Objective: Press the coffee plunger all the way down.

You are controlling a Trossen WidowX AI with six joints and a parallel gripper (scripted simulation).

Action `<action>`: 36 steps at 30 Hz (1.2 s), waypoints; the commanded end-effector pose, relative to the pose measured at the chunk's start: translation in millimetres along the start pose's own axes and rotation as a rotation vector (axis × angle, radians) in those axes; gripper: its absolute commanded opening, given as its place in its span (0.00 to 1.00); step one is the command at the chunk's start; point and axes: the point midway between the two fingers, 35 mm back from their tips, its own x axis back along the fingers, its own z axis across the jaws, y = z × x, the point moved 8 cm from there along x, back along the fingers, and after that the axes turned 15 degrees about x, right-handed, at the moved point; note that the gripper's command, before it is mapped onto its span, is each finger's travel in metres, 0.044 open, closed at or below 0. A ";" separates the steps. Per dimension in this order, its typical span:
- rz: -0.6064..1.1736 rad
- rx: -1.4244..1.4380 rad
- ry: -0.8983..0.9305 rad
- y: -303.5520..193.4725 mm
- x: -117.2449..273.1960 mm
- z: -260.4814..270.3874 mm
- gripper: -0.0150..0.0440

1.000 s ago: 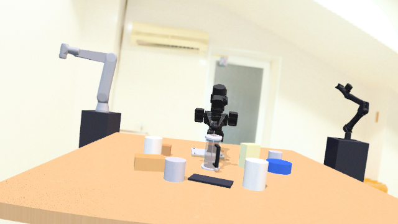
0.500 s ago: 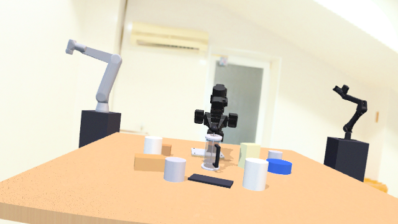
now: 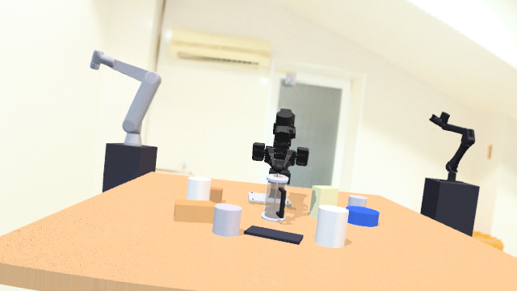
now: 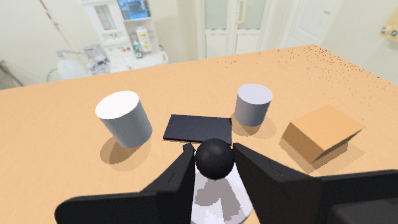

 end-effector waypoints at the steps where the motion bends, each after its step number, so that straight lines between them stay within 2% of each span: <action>1: 0.013 0.006 0.004 -2.3 -2.4 0.6 0.46; 10: 0.000 0.000 0.000 0.0 -0.1 0.0 0.46; 22: 0.000 0.000 0.000 0.0 -0.1 0.0 0.99; 28: 0.002 0.001 0.000 9.8 8.1 -2.4 1.00; 36: 0.016 0.004 0.003 53.4 66.0 -13.3 1.00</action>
